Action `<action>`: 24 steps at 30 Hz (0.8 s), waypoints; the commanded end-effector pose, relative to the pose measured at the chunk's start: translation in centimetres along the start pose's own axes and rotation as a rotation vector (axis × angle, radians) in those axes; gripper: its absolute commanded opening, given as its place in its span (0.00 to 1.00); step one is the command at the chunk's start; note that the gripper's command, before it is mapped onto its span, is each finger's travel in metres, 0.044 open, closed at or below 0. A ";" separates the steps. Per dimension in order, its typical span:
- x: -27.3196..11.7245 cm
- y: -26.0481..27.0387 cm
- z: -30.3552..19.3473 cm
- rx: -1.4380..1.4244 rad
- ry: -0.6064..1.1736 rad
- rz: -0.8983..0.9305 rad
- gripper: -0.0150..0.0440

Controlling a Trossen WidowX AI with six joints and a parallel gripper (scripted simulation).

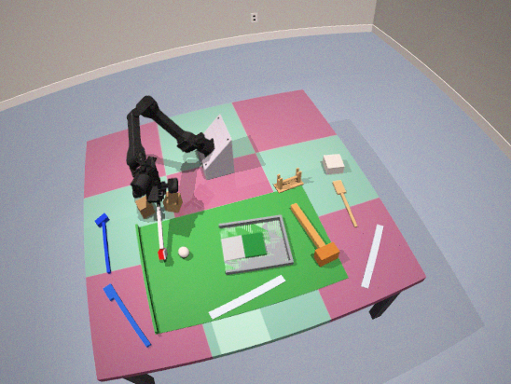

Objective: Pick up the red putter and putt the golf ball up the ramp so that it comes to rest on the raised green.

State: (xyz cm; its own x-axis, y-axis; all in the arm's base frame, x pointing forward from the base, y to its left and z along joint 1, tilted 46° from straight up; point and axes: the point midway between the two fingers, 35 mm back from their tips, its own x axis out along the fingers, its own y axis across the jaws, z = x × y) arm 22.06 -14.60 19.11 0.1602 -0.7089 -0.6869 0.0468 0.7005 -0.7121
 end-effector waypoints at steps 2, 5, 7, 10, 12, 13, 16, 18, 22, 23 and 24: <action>0.3 3.6 0.7 -0.001 0.004 0.021 0.25; 0.3 7.9 0.9 0.000 0.006 0.030 0.25; 0.1 10.6 0.6 -0.001 0.004 0.025 0.25; 0.0 13.3 -0.1 -0.003 -0.004 0.010 0.25; -0.1 13.5 -0.1 -0.003 -0.005 0.009 0.25; -0.1 13.5 -0.1 -0.003 -0.005 0.009 0.25; -0.5 13.6 -0.1 -0.003 -0.004 0.011 0.25; -1.2 13.6 0.0 -0.003 -0.004 0.013 0.25; -3.2 13.7 0.0 -0.004 -0.003 0.015 0.25; -3.7 13.7 0.0 -0.004 -0.003 0.015 0.25; -4.2 13.6 0.0 -0.004 -0.003 0.015 0.25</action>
State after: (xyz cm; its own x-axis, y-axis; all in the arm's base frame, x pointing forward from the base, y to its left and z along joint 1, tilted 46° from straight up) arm 22.15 -3.25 11.29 0.1609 -0.7007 -0.6950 0.0395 0.7082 -0.7049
